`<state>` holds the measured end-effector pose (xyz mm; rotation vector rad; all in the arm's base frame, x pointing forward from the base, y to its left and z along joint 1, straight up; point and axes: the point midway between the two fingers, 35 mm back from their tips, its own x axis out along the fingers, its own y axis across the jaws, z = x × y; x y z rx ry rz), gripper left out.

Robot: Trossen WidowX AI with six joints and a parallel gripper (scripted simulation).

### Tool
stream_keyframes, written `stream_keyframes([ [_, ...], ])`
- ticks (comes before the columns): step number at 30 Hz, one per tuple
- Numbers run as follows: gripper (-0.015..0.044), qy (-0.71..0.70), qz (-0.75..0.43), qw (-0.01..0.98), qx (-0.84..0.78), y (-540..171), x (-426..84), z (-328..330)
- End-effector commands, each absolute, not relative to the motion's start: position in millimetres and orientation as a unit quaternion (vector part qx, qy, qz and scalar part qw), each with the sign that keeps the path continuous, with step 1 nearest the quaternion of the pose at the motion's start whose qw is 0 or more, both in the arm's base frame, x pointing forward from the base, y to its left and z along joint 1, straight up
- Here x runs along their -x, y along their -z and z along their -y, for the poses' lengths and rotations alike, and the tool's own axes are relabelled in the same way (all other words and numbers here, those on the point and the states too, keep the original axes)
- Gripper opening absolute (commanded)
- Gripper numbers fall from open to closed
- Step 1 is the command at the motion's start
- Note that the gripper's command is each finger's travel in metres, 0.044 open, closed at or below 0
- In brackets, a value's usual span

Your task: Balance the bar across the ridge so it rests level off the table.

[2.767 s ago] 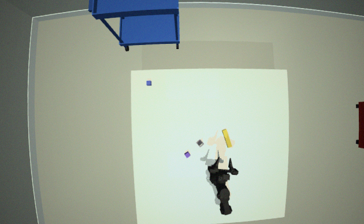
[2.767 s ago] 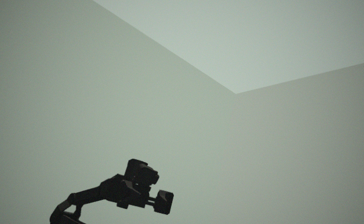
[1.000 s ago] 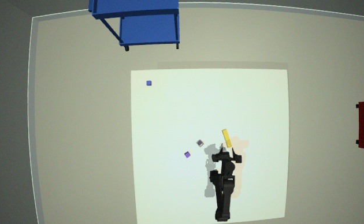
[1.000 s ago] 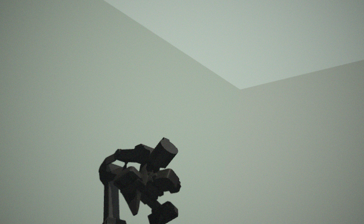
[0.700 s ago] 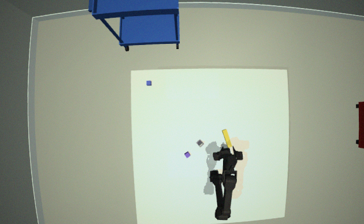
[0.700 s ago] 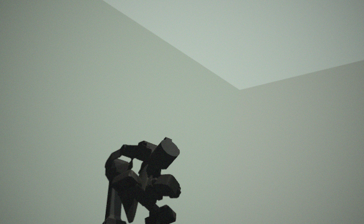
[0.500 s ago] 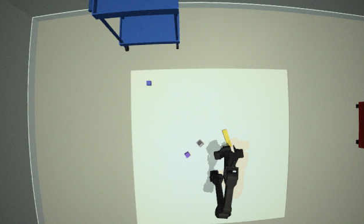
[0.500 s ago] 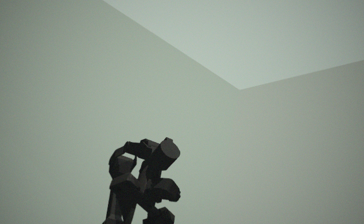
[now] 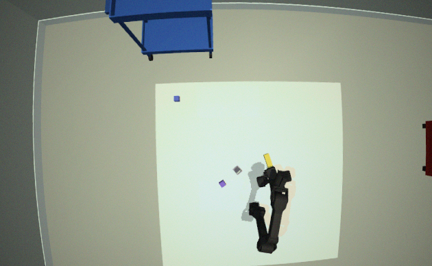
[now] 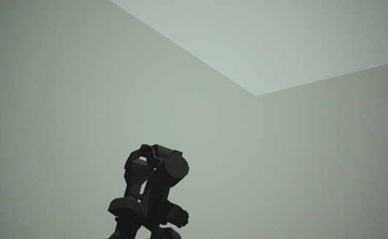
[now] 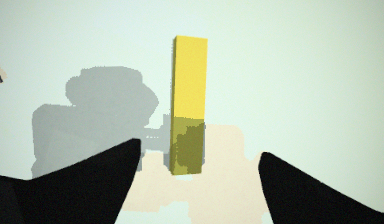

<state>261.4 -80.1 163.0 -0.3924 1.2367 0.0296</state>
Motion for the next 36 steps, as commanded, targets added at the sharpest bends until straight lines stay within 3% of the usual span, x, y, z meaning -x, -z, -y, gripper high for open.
stream_keyframes([
  [1, 0.0315, -0.028, -0.595, 0.784, 0.176, -157.1, -263.4, 84.8],
  [22, 0.0315, -0.107, -0.688, 0.708, 0.121, -118.9, -268.5, 112.6],
  [36, 0.0315, -0.109, -0.69, 0.705, 0.118, -72.5, -269.4, 113.9],
])
